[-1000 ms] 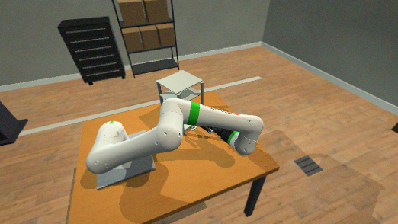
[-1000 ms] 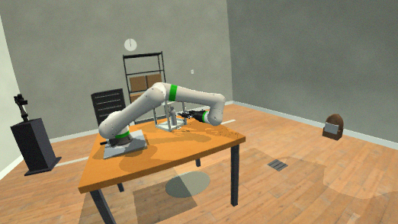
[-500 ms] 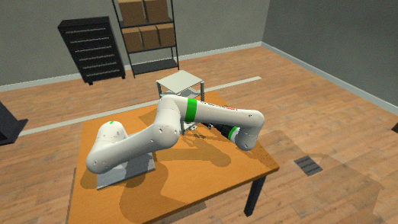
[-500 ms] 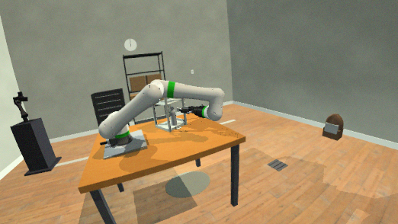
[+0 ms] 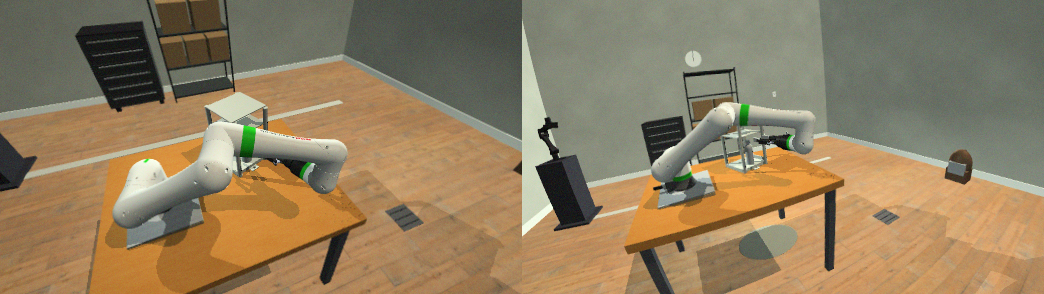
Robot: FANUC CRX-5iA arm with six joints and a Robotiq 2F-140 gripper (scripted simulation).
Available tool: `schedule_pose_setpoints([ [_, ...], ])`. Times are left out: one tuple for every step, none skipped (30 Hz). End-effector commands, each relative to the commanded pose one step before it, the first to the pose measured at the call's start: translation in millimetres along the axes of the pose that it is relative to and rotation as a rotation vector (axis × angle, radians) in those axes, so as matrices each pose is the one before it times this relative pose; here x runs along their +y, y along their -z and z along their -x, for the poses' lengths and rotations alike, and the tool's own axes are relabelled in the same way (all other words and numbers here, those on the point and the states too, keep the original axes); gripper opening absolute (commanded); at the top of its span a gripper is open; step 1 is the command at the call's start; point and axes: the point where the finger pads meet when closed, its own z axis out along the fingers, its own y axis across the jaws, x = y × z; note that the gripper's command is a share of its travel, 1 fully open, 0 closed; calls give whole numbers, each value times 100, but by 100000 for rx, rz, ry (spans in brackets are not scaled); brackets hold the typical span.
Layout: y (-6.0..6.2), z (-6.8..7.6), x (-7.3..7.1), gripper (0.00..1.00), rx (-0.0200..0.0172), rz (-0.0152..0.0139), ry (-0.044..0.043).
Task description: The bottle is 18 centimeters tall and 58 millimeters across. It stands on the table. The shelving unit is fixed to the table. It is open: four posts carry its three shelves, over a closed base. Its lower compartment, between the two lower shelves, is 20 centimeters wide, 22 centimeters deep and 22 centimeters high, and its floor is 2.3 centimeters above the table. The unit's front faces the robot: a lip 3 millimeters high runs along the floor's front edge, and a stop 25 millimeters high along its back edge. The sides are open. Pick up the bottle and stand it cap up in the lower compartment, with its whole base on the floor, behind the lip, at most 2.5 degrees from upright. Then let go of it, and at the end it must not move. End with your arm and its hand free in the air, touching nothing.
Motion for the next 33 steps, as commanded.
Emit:
schedule_pose_setpoints([
  [4, 229, -5, 47, 27, 0, 25],
  [0, 50, 0, 47, 0, 0, 0],
  [0, 37, 0, 47, 0, 0, 0],
  [0, 26, 0, 47, 0, 0, 0],
  [0, 16, 0, 47, 0, 0, 0],
  [0, 9, 0, 47, 0, 0, 0],
  [0, 3, 0, 47, 0, 0, 0],
  [0, 0, 0, 47, 0, 0, 0],
  [0, 0, 0, 100, 0, 0, 0],
  [0, 0, 0, 100, 0, 0, 0],
  [0, 0, 0, 100, 0, 0, 0],
  [0, 0, 0, 100, 0, 0, 0],
  [0, 0, 0, 100, 0, 0, 0],
  [0, 0, 0, 100, 0, 0, 0],
  [0, 0, 0, 100, 0, 0, 0],
  [0, 0, 0, 100, 0, 0, 0],
  [0, 0, 0, 100, 0, 0, 0],
  [0, 0, 0, 100, 0, 0, 0],
  [0, 0, 0, 100, 0, 0, 0],
  [0, 0, 0, 100, 0, 0, 0],
  [0, 0, 0, 100, 0, 0, 0],
  [0, 0, 0, 100, 0, 0, 0],
  [0, 0, 0, 100, 0, 0, 0],
  [0, 0, 0, 100, 0, 0, 0],
  [0, 0, 0, 100, 0, 0, 0],
  [0, 0, 0, 100, 0, 0, 0],
  [0, 0, 0, 100, 0, 0, 0],
  [0, 0, 0, 100, 0, 0, 0],
  [0, 0, 0, 100, 0, 0, 0],
  [0, 0, 0, 100, 0, 0, 0],
  [0, 0, 0, 100, 0, 0, 0],
  [0, 0, 0, 100, 0, 0, 0],
  [0, 0, 0, 100, 0, 0, 0],
])
